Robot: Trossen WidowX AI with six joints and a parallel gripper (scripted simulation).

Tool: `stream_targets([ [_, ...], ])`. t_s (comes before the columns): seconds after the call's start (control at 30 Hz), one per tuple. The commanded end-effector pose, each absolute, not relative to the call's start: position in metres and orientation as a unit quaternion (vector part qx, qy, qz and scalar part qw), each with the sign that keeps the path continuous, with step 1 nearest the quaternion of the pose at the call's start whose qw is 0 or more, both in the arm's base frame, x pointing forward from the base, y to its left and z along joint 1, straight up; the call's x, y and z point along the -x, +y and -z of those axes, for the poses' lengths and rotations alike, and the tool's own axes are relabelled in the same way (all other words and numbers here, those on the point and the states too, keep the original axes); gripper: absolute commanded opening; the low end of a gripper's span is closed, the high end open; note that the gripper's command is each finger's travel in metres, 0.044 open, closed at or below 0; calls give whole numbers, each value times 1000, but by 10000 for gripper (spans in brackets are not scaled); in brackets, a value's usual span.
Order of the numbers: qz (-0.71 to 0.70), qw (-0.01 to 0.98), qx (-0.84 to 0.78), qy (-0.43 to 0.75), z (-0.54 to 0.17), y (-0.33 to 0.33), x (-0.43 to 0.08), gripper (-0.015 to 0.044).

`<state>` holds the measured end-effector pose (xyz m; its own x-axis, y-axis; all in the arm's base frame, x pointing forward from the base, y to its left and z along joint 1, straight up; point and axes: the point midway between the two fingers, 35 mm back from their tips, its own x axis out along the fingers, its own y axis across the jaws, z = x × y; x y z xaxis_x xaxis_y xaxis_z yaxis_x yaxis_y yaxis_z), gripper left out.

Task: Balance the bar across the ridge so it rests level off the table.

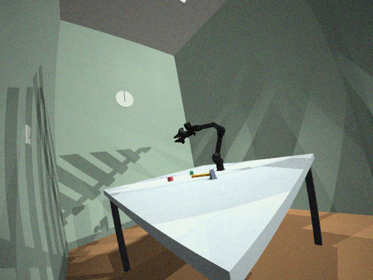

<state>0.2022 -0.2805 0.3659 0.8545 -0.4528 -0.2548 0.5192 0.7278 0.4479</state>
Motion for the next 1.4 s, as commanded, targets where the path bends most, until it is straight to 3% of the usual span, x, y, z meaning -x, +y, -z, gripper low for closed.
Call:
stream_targets([
  [0.0, 257, 914, -301, 89, -346, -275, -217, 315],
  [0.73, 247, 823, -445, 252, -253, -212, -276, 315],
  [1.37, 275, 728, -473, 413, -182, -135, -290, 315],
])
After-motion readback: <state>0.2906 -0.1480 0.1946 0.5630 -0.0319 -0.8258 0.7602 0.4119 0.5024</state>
